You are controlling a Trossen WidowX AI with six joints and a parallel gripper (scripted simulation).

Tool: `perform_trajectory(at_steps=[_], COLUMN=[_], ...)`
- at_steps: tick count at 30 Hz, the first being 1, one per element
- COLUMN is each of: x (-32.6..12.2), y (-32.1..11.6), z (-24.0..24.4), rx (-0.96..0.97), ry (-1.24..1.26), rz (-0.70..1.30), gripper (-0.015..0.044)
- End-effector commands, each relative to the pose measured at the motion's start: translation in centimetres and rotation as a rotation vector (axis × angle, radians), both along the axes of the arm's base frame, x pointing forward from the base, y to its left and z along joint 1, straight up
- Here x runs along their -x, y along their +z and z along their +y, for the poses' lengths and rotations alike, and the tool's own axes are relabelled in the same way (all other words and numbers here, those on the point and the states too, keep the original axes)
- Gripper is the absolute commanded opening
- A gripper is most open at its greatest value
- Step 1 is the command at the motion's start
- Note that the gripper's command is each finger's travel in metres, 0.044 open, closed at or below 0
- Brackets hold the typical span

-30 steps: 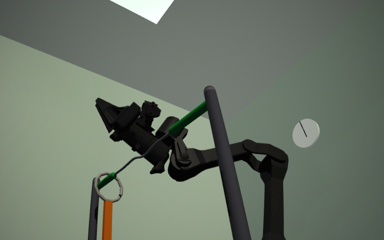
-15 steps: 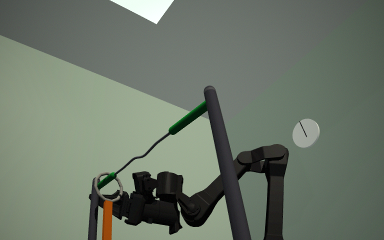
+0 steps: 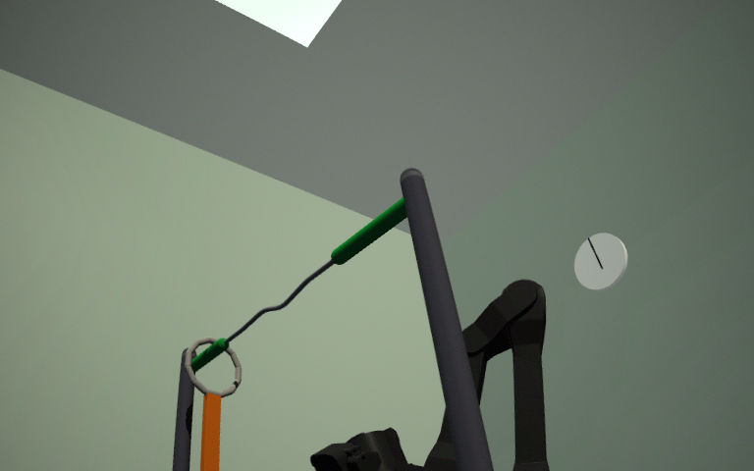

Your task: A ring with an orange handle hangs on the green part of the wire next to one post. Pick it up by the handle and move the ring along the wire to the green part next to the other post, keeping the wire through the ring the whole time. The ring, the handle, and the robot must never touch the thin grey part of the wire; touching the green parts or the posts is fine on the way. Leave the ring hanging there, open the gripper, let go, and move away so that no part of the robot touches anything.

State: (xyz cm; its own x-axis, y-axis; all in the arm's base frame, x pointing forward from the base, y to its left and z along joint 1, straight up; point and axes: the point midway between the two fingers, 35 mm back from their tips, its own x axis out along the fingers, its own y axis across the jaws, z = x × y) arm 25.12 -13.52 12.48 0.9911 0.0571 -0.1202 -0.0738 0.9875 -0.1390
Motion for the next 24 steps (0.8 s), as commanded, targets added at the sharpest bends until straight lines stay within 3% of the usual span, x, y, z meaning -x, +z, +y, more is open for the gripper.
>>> perform_trajectory(at_steps=[1, 8, 24], x=[2.2, 2.9, -2.0], y=[-2.9, -3.7, 0.8], z=[2.7, 3.7, 4.7], rx=[-0.121, -0.161, -0.140], ry=[0.045, 0.059, 0.072], rz=[0.038, 0.046, -0.118], gripper=[0.0160, 0.0160, 0.0160])
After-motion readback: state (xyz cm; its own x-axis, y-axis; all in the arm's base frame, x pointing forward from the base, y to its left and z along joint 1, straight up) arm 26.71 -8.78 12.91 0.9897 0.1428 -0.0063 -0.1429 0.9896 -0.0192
